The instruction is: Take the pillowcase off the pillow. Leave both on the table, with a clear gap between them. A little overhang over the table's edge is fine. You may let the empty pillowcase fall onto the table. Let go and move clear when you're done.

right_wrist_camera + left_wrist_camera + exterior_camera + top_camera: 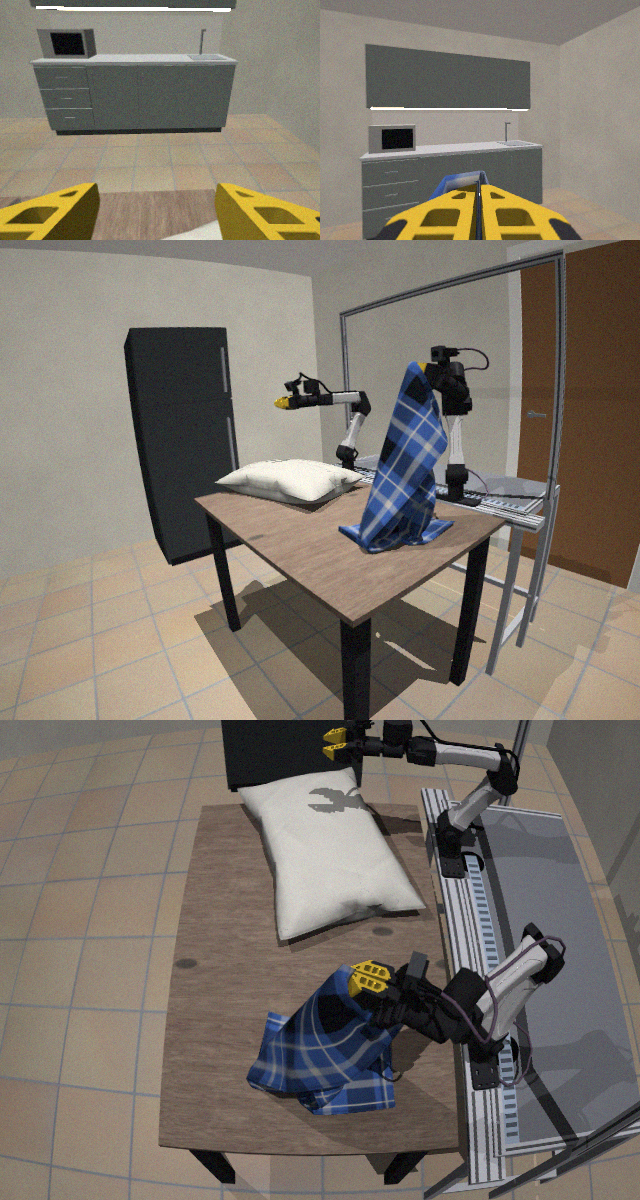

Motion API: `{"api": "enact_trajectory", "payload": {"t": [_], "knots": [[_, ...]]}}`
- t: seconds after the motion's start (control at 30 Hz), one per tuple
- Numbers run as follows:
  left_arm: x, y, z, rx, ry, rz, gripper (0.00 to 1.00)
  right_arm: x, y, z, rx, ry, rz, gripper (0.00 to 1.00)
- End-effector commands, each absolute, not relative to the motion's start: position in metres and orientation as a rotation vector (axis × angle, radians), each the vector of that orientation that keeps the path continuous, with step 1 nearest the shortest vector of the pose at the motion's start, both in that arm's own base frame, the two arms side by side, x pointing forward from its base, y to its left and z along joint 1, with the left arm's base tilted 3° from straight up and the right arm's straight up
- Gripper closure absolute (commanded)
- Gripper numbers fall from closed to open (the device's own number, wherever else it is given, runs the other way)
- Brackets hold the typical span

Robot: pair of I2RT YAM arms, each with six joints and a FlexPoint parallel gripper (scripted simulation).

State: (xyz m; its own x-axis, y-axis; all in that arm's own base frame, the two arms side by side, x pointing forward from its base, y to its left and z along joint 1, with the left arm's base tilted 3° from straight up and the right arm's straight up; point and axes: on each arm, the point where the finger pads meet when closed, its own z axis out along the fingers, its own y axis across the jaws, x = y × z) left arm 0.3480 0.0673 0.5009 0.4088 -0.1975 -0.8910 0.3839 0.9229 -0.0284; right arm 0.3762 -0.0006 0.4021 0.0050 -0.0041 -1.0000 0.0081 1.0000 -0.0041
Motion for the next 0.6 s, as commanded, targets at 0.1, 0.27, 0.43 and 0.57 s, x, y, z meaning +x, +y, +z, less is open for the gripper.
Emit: {"api": "enact_trajectory", "payload": {"t": [0.1,0.27,0.43,0.57], "knots": [[0.329,0.068,0.498,0.195,1.042,-0.336,1.00,0.376,0.002,0.412,-0.007,1.553,-0.001,0.40],[0.330,0.066,0.490,0.202,1.067,-0.350,1.00,0.376,0.002,0.412,-0.007,1.553,-0.001,0.40],[0.328,0.068,0.488,0.193,1.052,-0.338,1.00,0.376,0.002,0.412,-0.007,1.553,-0.001,0.40],[0.321,0.064,0.475,0.216,1.051,-0.341,1.00,0.376,0.002,0.412,-0.007,1.553,-0.001,0.40]]}}
